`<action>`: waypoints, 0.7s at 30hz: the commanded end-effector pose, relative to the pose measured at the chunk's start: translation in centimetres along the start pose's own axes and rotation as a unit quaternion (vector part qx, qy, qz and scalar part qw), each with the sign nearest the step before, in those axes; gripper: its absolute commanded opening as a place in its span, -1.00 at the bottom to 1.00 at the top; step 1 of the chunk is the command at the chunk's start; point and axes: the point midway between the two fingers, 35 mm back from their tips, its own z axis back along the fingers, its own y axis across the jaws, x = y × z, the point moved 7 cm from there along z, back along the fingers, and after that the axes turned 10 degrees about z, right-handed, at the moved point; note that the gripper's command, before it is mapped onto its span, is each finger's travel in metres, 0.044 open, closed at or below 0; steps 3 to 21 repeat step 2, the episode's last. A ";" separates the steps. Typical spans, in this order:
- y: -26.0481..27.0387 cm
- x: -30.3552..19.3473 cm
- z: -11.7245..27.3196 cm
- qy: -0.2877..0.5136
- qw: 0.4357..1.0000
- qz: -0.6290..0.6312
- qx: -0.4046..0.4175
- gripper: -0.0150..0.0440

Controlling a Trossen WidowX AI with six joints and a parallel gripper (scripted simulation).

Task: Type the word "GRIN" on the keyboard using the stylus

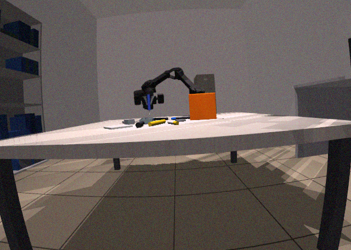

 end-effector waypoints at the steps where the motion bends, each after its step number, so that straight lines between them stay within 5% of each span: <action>1: 0.0 0.0 0.0 0.000 1.000 0.001 0.000 -0.22; 21: 0.0 0.0 0.0 0.000 1.000 0.001 0.000 -0.22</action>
